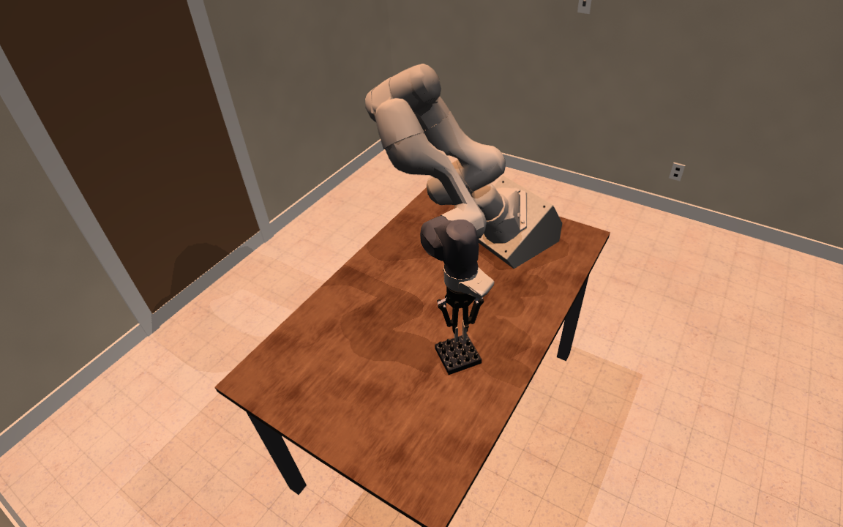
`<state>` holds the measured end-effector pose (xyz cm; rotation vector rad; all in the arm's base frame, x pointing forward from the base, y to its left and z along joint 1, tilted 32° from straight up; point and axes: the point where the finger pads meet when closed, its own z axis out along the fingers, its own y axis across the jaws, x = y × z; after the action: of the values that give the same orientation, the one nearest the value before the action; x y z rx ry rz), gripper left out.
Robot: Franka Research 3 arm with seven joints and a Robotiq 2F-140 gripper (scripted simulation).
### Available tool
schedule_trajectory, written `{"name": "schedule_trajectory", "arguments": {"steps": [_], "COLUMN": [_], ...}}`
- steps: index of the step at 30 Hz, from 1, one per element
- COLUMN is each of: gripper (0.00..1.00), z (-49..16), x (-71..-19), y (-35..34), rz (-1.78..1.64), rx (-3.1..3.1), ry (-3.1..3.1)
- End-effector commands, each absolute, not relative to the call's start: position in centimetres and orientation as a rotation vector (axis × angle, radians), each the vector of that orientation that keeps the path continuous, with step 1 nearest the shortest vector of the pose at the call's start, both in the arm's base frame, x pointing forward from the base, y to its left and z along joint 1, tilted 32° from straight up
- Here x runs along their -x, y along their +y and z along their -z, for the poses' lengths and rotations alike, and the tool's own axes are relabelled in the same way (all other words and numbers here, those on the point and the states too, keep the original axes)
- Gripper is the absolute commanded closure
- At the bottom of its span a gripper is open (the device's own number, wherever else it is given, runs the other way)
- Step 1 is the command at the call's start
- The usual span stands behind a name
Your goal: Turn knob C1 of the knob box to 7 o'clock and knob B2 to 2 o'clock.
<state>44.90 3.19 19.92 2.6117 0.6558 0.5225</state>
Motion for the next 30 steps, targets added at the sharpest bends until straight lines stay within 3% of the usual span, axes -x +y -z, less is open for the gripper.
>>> {"name": "schedule_trajectory", "arguments": {"steps": [1,30], "gripper": [0.88,0.88], "z": [-19.7,-18.7], "x": [-45.3,-45.9], "y": [3.2,2.9], "rz": [-0.539,-0.539], "rx": [-2.617,-2.617], "ry": [0.644,0.644]}}
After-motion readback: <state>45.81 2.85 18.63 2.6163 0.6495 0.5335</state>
